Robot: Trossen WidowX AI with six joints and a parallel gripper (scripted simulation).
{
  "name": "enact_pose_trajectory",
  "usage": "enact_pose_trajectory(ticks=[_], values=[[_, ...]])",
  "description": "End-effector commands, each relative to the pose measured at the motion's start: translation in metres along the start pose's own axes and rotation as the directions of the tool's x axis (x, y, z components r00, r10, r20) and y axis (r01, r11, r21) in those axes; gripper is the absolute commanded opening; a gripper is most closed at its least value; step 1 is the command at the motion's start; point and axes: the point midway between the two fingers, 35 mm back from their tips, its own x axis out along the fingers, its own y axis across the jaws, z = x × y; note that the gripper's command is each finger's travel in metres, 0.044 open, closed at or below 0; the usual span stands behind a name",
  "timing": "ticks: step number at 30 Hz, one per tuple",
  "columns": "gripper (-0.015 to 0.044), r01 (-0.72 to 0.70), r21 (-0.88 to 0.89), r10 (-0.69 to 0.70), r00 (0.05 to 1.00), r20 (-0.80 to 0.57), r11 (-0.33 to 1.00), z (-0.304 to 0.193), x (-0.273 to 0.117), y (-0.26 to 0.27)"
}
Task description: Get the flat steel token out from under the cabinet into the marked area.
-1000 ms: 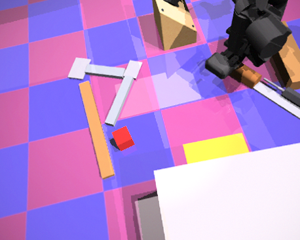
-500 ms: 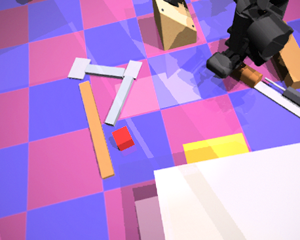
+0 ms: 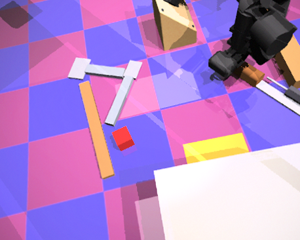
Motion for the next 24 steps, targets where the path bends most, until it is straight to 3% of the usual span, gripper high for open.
enact_pose_trajectory(ticks=[1,24], values=[[0.0000,-0.004,-0.017,0.004,1.000,0.004,1.000,0.0017,-0.0006,0.0043],[0.0000,-0.004,-0.017,0.004,1.000,0.005,1.000,0.0042,-0.0006,0.0131]])
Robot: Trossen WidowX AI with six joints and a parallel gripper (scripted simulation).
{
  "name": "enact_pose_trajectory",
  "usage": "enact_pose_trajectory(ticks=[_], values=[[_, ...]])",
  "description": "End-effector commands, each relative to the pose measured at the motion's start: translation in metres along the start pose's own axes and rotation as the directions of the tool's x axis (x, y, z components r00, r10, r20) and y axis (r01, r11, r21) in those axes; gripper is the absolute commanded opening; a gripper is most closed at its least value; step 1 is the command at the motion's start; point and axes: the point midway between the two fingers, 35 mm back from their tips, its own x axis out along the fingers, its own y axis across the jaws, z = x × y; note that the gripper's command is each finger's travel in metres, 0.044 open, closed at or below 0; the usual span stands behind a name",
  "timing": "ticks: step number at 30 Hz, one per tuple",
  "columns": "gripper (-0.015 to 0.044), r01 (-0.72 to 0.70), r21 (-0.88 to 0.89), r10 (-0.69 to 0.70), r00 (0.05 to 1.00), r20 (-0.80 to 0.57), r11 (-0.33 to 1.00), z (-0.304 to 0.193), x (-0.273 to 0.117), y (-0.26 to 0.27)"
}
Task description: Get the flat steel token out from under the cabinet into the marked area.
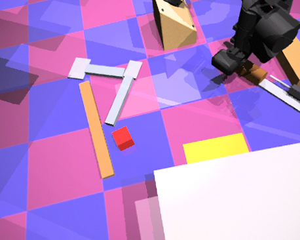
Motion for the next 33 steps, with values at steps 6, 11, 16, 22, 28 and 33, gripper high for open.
enact_pose_trajectory(ticks=[6,11,16,22,28,33], values=[[0.0000,-0.003,-0.017,0.003,1.000,0.005,1.000,0.0028,-0.0007,0.0059],[0.0000,-0.003,-0.017,0.003,1.000,0.005,1.000,0.0035,-0.0008,0.0075],[0.0000,-0.003,-0.002,0.003,1.000,0.005,1.000,0.0041,-0.0008,0.0085],[0.0000,-0.003,0.042,0.003,1.000,0.005,0.999,0.0045,-0.0008,0.0091],[0.0000,-0.004,0.088,0.003,1.000,0.005,0.996,0.0046,-0.0008,0.0094],[0.0000,-0.004,0.127,0.003,1.000,0.005,0.992,0.0047,-0.0008,0.0095]])
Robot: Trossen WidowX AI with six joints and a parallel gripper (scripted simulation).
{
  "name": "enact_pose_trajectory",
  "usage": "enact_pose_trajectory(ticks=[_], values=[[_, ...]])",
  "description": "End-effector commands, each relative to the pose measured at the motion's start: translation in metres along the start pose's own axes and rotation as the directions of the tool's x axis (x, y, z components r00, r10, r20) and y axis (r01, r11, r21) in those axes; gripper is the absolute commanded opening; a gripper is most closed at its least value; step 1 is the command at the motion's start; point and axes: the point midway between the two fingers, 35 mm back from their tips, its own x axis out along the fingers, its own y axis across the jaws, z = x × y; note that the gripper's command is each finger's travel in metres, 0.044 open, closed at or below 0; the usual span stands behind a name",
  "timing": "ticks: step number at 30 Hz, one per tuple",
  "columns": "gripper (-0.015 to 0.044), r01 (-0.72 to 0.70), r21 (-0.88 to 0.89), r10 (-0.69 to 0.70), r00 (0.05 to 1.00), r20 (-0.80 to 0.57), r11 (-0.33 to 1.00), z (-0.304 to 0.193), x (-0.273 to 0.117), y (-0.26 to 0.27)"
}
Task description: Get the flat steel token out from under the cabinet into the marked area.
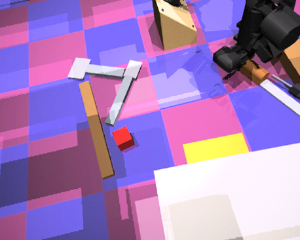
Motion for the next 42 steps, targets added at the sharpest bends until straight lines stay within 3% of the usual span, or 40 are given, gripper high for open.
enact_pose_trajectory(ticks=[1,42], values=[[0.0000,-0.001,0.035,0.000,1.000,0.004,0.999,0.0014,-0.0009,0.0006],[0.0000,-0.002,0.349,0.000,1.000,0.004,0.937,0.0018,-0.0009,0.0012]])
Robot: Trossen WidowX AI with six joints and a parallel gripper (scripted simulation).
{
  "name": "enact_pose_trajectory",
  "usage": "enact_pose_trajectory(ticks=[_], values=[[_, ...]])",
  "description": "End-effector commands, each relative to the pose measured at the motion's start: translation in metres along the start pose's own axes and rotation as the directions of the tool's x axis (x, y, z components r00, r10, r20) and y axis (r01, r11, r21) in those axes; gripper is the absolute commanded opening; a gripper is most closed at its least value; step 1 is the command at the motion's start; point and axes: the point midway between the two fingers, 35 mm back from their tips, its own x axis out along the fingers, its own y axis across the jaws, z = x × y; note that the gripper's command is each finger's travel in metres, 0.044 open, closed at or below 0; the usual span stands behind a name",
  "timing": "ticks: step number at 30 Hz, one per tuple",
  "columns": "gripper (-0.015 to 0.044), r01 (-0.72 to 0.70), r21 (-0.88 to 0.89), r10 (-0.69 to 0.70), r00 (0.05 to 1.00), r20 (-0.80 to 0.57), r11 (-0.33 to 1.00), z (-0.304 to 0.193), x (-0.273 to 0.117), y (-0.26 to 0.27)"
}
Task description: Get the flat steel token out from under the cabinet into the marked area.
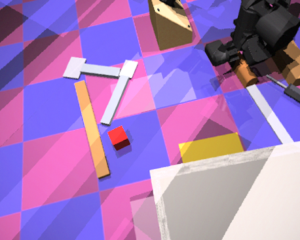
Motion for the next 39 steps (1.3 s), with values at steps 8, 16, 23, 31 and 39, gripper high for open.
enact_pose_trajectory(ticks=[8,16,23,31,39], values=[[0.0000,-0.002,0.091,0.001,1.000,0.004,0.996,0.0011,-0.0009,0.0007],[0.0000,-0.002,0.154,0.001,1.000,0.004,0.988,0.0011,-0.0009,0.0007],[0.0000,-0.002,0.209,0.001,1.000,0.004,0.978,0.0012,-0.0009,0.0006],[0.0000,-0.002,0.260,0.001,1.000,0.004,0.966,0.0011,-0.0009,0.0005],[0.0200,0.000,0.241,0.000,1.000,0.000,0.970,0.0000,-0.0001,0.0000]])
